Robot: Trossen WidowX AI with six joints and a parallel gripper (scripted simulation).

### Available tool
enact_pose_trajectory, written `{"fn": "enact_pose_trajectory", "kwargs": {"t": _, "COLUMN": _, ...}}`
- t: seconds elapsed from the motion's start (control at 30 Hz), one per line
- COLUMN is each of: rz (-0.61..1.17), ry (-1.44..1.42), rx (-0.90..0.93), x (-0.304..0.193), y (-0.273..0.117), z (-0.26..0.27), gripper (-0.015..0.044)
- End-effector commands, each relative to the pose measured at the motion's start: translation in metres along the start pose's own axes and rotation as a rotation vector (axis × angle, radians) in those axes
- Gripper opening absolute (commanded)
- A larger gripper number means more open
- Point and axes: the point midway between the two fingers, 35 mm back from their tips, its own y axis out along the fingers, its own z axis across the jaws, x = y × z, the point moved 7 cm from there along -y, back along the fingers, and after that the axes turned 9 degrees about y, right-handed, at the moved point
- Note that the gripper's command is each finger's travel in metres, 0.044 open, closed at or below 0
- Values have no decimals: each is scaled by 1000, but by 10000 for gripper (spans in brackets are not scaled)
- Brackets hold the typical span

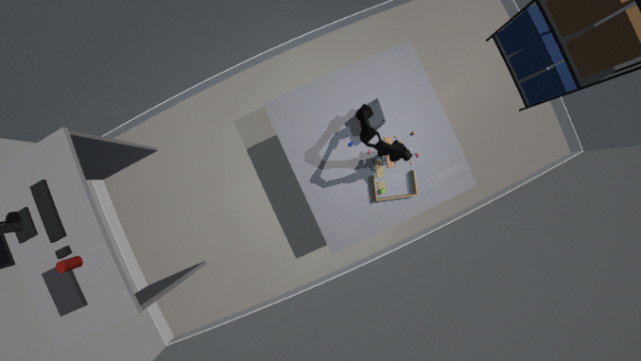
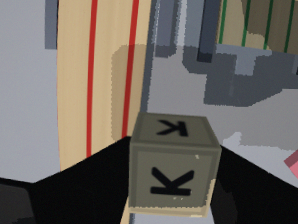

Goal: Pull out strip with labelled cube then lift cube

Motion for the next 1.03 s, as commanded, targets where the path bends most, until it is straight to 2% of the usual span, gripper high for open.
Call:
{"fn": "enact_pose_trajectory", "kwargs": {"t": 0.0, "rz": 1, "ry": 3, "rx": 4, "x": -3, "y": -10, "z": -2, "gripper": 0}}
{"fn": "enact_pose_trajectory", "kwargs": {"t": 0.17, "rz": 2, "ry": 3, "rx": 5, "x": -3, "y": -36, "z": -2, "gripper": 0}}
{"fn": "enact_pose_trajectory", "kwargs": {"t": 1.0, "rz": 2, "ry": 3, "rx": 5, "x": -3, "y": -36, "z": -2, "gripper": 0}}
